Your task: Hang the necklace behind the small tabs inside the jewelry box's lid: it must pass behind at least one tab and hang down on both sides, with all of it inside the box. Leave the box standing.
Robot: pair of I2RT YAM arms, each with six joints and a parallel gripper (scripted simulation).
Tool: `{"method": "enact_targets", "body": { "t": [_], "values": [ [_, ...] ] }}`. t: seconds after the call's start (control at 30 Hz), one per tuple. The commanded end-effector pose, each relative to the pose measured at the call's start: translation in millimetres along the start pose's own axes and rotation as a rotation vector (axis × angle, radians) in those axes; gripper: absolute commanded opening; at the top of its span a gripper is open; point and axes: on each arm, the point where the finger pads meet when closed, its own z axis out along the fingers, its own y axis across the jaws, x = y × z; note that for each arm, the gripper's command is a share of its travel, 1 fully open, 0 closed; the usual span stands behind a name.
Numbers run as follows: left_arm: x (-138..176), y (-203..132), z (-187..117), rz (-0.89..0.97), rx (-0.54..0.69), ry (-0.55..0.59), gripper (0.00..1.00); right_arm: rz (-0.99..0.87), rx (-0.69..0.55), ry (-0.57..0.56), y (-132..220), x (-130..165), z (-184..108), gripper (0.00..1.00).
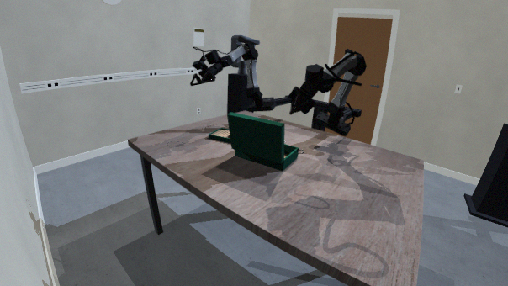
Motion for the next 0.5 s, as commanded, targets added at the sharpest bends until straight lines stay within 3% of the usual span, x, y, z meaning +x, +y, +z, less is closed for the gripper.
{"method": "enact_targets", "body": {
  "t": [0.0,0.1,0.23,0.43,0.47],
  "values": [
    [-45.7,-8.4,-21.5,0.22,0.127,0.011,0.0,-0.01,-0.012,-0.014,2.2,-4.8,1.3,1.0],
    [-62.3,4.8,-35.1,0.352,0.143,0.005,0.0,-0.01,-0.011,0.002,1.8,1.0,3.9,1.0],
    [-72.3,19.9,-48.4,0.487,0.153,0.015,0.0,-0.01,-0.01,-0.054,1.5,-21.1,-4.9,1.0],
    [-70.1,33.6,-36.5,0.441,0.099,0.025,0.0,-0.009,-0.009,-0.051,1.1,-20.4,-4.0,1.0],
    [-104.1,25.5,-56.6,0.396,0.091,-0.084,0.0,-0.009,-0.009,-0.051,0.9,-20.4,-3.9,1.0]
  ]
}}
